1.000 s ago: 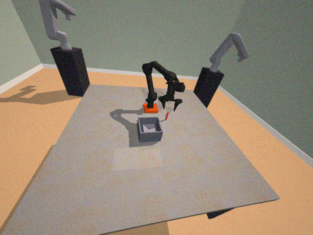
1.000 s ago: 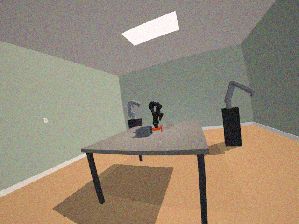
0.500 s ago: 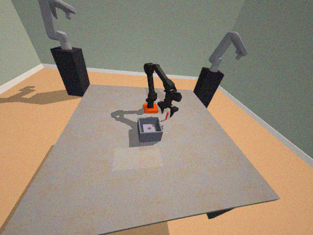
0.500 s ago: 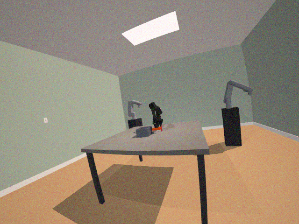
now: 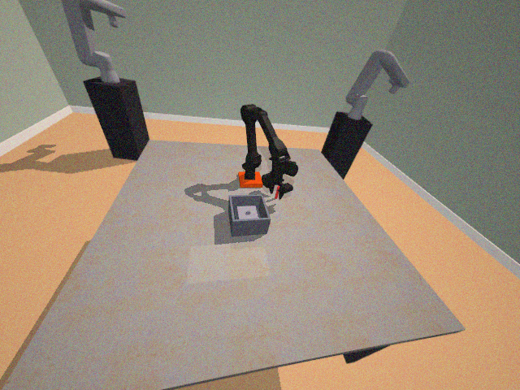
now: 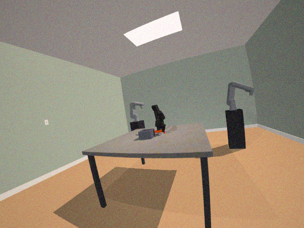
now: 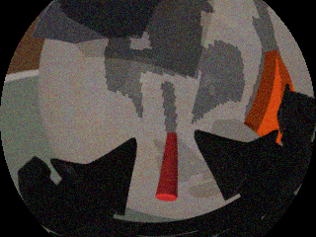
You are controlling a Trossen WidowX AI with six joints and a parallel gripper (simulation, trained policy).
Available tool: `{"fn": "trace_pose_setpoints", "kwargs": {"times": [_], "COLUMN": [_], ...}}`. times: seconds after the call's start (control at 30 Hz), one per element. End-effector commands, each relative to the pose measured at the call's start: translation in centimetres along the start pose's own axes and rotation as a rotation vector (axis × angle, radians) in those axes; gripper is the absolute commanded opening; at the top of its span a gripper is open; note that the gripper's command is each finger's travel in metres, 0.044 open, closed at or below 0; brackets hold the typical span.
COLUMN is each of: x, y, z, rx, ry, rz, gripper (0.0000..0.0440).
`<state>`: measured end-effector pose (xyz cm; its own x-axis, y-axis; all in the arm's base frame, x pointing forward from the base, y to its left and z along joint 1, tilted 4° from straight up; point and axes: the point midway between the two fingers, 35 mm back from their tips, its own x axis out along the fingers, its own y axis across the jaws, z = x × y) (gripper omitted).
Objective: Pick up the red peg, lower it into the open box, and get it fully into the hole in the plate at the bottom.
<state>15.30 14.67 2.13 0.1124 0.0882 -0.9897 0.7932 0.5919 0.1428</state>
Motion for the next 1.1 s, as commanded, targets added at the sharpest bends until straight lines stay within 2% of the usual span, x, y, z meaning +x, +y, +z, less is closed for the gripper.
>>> {"fn": "trace_pose_setpoints", "kwargs": {"times": [0.0,0.27,0.57,1.07], "x": [0.2,0.1,-2.7,-9.1], "y": [-0.2,-0.2,1.6,4.9], "z": [-0.2,-0.3,1.1,5.3], "rx": [0.022,0.038,-0.034,-0.087], "ry": [0.031,0.091,0.022,-0.109], "rz": [-0.013,-0.03,0.041,0.134], "gripper": [0.0202,0.0001,0.0002,0.0]}}
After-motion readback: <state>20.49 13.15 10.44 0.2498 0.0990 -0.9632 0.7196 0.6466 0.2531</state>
